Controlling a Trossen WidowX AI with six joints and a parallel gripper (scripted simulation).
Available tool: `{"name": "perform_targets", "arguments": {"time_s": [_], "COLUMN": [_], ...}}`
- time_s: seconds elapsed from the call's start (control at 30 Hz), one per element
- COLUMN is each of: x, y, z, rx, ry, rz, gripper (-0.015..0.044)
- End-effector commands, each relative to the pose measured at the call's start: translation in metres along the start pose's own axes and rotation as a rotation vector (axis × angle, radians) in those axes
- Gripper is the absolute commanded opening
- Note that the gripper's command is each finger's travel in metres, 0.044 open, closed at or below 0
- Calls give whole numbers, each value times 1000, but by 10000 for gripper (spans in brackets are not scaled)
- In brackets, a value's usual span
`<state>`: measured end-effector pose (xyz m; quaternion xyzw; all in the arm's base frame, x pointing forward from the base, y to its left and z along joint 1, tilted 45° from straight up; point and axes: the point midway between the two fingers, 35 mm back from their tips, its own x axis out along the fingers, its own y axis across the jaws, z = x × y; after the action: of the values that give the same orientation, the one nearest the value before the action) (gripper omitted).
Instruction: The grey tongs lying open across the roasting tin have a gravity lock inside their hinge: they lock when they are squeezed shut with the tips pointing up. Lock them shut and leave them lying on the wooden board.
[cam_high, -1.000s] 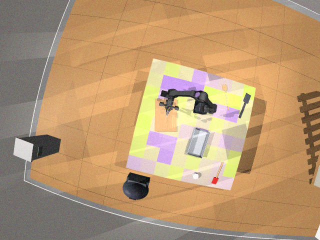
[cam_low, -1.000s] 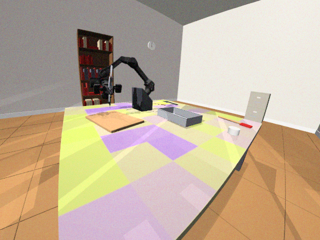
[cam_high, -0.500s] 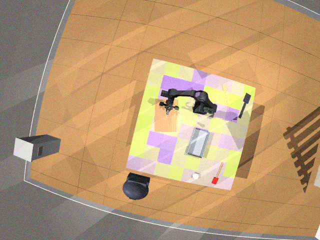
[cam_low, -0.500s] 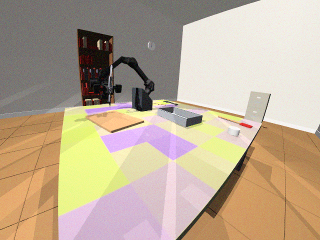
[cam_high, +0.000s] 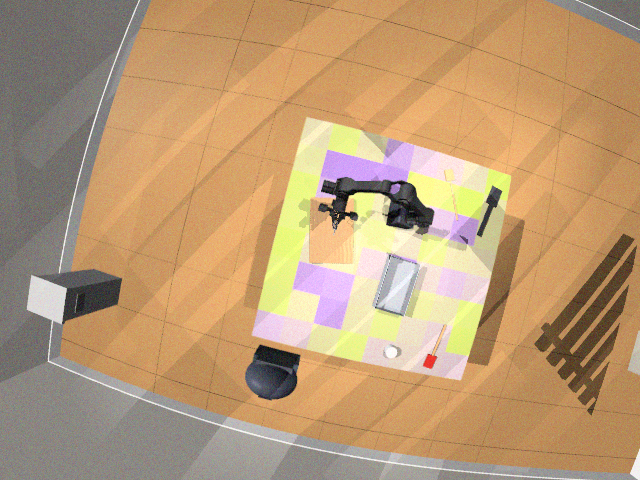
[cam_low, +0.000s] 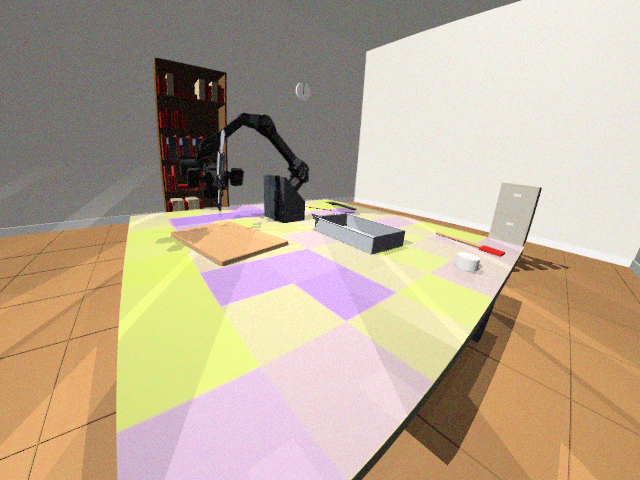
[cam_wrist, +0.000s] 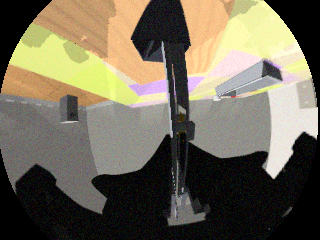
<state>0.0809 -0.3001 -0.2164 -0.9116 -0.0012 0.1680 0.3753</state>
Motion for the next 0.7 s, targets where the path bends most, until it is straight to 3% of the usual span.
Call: {"name": "perform_targets", "arguments": {"time_s": [0.0, 0.27, 0.67], "x": [0, 6, 28], "y": [0, 1, 1], "z": [-1, 0, 3], "rx": [-4, 2, 25], "ry": [8, -72, -578], "rz": [1, -18, -79], "gripper": [-150, -150, -150]}}
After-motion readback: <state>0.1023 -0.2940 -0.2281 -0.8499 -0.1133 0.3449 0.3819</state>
